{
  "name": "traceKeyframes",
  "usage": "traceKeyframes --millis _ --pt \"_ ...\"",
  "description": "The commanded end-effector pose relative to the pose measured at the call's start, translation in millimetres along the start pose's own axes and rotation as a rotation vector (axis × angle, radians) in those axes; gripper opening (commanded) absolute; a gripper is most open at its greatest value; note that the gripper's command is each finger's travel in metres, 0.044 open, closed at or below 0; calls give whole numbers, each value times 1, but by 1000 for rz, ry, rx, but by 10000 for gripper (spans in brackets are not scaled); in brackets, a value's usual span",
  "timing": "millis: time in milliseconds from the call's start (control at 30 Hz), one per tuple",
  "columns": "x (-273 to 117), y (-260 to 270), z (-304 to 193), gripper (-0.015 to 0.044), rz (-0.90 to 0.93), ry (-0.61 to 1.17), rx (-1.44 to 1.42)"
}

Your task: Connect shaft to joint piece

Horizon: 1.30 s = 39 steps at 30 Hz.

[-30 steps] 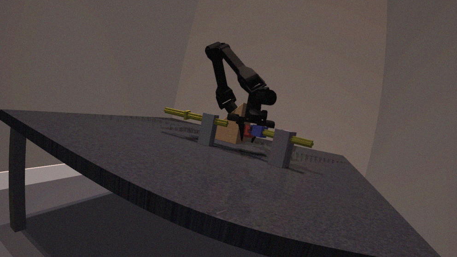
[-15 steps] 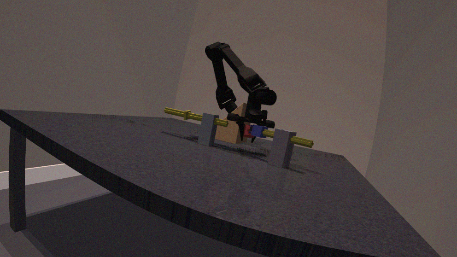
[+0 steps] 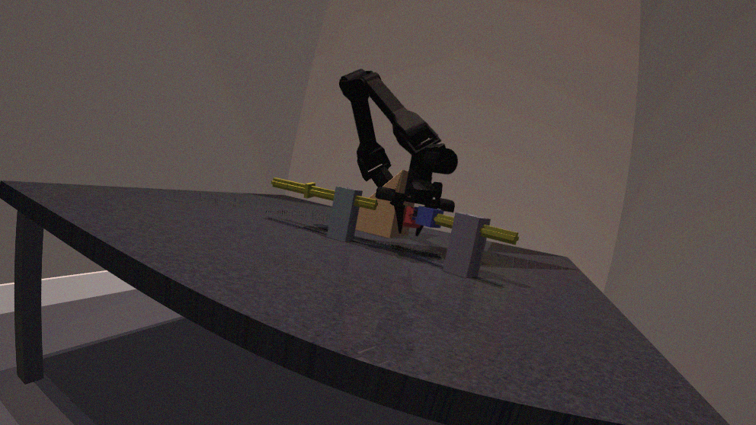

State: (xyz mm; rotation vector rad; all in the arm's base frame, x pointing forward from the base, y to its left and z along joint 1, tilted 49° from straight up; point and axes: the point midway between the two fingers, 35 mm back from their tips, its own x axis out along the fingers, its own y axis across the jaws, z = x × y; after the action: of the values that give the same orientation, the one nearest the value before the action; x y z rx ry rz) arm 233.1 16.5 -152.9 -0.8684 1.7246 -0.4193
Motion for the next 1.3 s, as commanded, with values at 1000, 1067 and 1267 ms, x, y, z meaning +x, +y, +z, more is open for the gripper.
traceKeyframes --millis 1000,1067,1267 --pt "0 0 0 147 0 0 0" --pt "0 0 0 147 0 0 0" --pt "0 0 0 42 0 0 0"
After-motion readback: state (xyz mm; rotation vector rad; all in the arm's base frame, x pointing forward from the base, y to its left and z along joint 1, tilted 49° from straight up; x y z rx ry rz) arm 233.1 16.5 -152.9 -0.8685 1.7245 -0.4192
